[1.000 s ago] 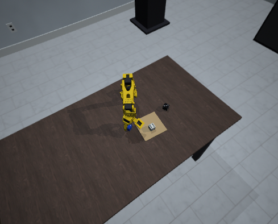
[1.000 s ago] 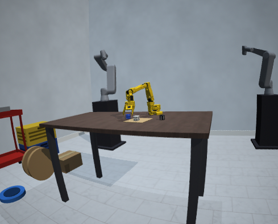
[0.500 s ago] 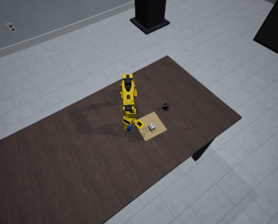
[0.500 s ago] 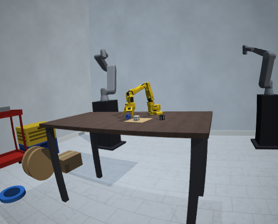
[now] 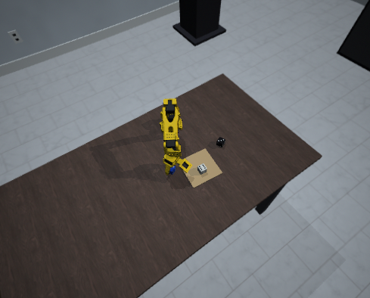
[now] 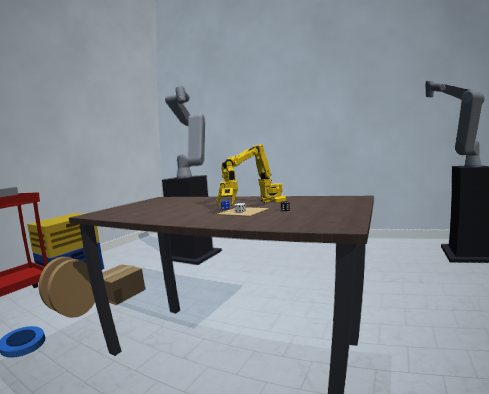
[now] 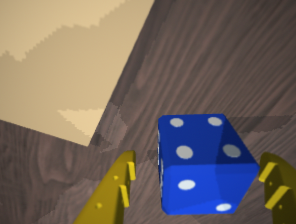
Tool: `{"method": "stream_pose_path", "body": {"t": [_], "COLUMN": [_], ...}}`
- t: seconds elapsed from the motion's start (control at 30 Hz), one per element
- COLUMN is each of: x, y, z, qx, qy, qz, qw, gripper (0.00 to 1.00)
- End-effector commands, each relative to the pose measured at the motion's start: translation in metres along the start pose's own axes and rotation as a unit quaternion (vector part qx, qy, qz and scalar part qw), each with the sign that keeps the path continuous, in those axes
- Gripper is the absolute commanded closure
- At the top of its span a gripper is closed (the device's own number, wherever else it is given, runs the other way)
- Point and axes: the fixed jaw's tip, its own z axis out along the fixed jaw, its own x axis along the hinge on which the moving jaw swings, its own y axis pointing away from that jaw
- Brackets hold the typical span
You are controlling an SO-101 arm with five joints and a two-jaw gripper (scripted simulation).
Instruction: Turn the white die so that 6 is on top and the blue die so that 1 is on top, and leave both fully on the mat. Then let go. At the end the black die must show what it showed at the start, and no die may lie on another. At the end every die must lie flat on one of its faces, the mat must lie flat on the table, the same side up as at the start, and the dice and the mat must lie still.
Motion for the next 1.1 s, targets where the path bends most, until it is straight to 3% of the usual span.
{"method": "stream_pose_path", "body": {"t": [0.0, 1.07], "x": [-0.0005, -0.0002], "y": [-0.0054, -0.0147], "z": [-0.0038, -0.0039], "qx": [0.012, 0.012], "qy": [-0.008, -0.008], "qz": [0.002, 0.002], "qw": [1.0, 1.0], "gripper": [0.68, 0.84]}}
